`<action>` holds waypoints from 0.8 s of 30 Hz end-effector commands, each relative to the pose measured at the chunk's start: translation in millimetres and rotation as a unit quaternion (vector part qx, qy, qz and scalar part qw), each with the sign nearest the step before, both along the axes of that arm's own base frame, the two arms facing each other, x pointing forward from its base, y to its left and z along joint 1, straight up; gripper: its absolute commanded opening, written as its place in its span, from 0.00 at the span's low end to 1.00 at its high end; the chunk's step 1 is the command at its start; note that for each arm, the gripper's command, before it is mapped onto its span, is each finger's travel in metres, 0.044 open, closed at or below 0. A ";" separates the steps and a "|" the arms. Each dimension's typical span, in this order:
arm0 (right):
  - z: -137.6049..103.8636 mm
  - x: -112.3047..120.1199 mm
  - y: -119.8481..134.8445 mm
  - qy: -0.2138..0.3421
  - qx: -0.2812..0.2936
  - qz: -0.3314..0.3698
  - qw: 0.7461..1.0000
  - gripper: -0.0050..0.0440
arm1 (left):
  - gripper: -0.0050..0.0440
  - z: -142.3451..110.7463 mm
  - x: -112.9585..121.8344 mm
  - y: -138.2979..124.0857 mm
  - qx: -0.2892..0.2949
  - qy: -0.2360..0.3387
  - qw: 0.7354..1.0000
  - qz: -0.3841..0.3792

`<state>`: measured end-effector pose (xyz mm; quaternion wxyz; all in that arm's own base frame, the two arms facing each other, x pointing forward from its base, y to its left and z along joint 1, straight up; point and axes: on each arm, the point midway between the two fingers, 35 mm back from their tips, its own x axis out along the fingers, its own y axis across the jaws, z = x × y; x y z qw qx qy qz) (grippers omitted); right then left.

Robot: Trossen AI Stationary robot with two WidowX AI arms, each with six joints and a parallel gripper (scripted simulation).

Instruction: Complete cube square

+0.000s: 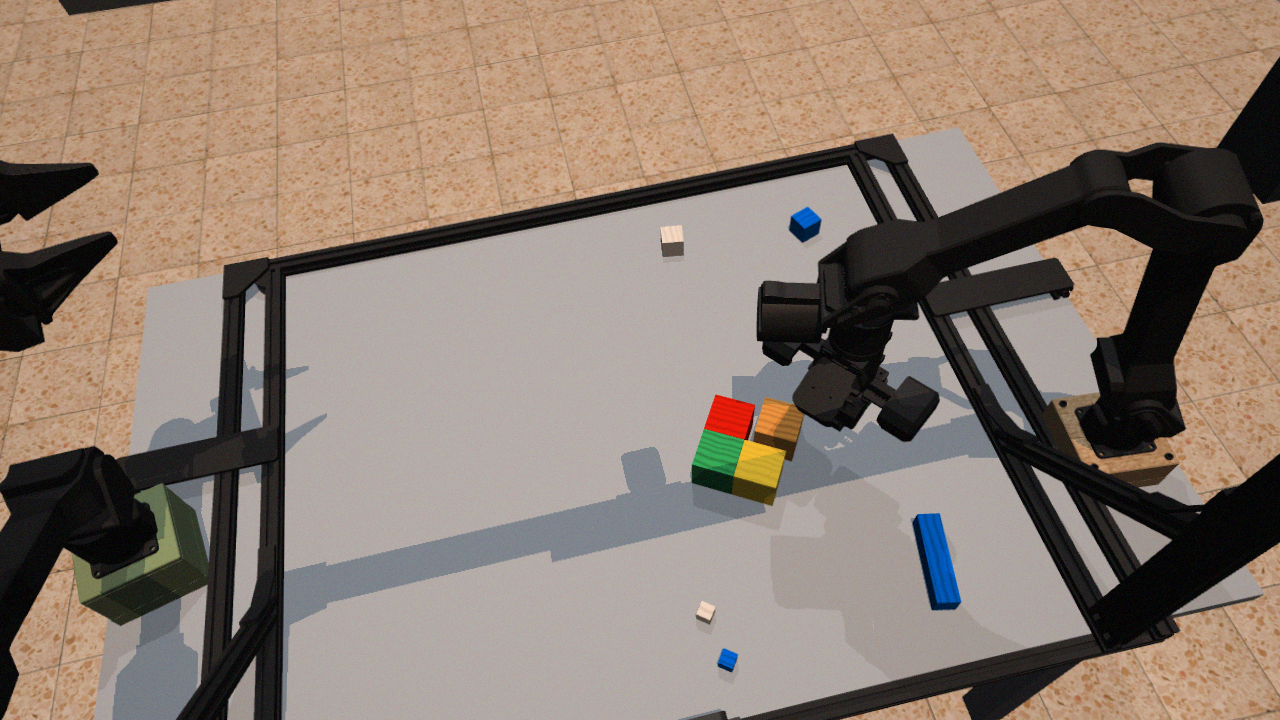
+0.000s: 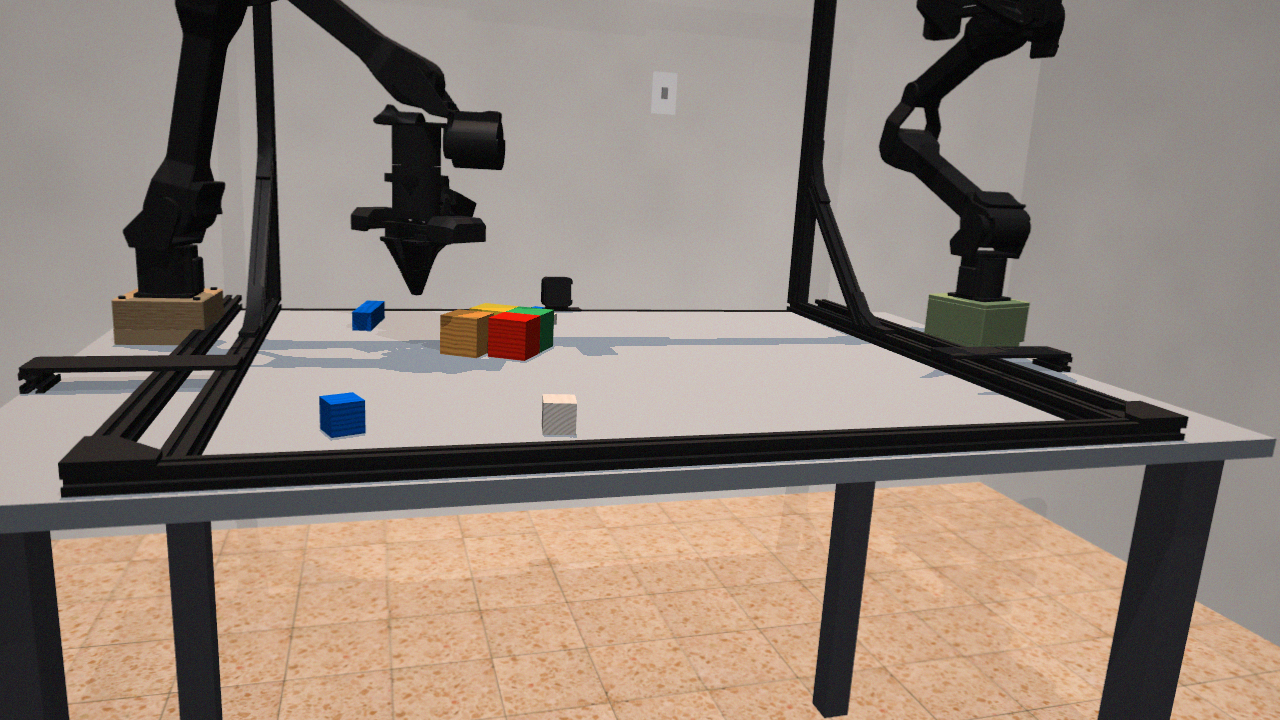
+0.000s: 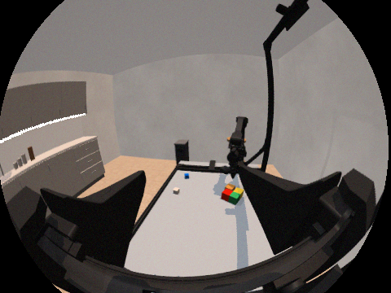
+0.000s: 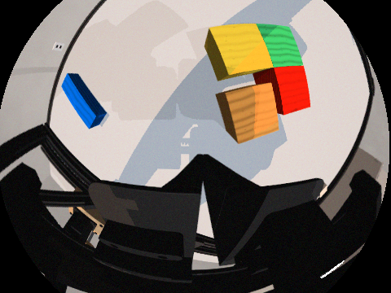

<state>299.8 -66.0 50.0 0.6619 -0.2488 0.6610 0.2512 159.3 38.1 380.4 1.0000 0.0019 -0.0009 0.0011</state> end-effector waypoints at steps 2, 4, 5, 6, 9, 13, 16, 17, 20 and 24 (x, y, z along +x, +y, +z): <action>0.2 10.1 -26.1 0.002 0.000 -0.170 0.985 0.10 | 0.92 -0.2 -0.1 -0.4 -0.002 0.000 1.000 -0.001; 0.5 13.1 -36.1 0.002 -0.001 -0.236 0.972 0.10 | 0.92 -0.2 -0.1 -0.4 -0.002 0.000 1.000 -0.001; 0.5 14.4 -41.1 0.002 -0.001 -0.269 0.963 0.10 | 0.92 -0.2 -0.1 -0.4 -0.002 0.000 1.000 -0.001; 0.6 15.7 -46.2 0.002 -0.001 -0.301 0.954 0.10 | 0.92 -0.2 -0.1 -0.4 -0.002 0.000 1.000 -0.001; 0.6 16.9 -51.4 0.002 -0.001 -0.354 0.935 0.10 | 0.92 -0.2 -0.1 -0.4 -0.002 0.000 1.000 -0.001; 0.4 21.5 -77.7 0.001 -0.001 -0.489 0.872 0.10 | 0.92 -0.2 -0.1 -0.4 -0.002 0.000 1.000 -0.001; 0.2 22.6 -87.9 0.001 -0.001 -0.559 0.829 0.10 | 0.92 -0.2 -0.1 -0.4 -0.002 0.000 1.000 -0.001; 0.2 22.6 -88.6 0.001 -0.001 -0.562 0.827 0.10 | 0.92 -0.2 -0.1 -0.4 -0.002 0.000 1.000 -0.001; 0.2 22.6 -88.6 0.001 -0.001 -0.562 0.827 0.10 | 0.92 -0.2 -0.1 -0.4 -0.002 0.000 1.000 -0.001; 0.2 22.6 -88.6 0.001 -0.001 -0.562 0.827 0.10 | 0.92 -0.2 -0.1 -0.4 -0.002 0.000 1.000 -0.001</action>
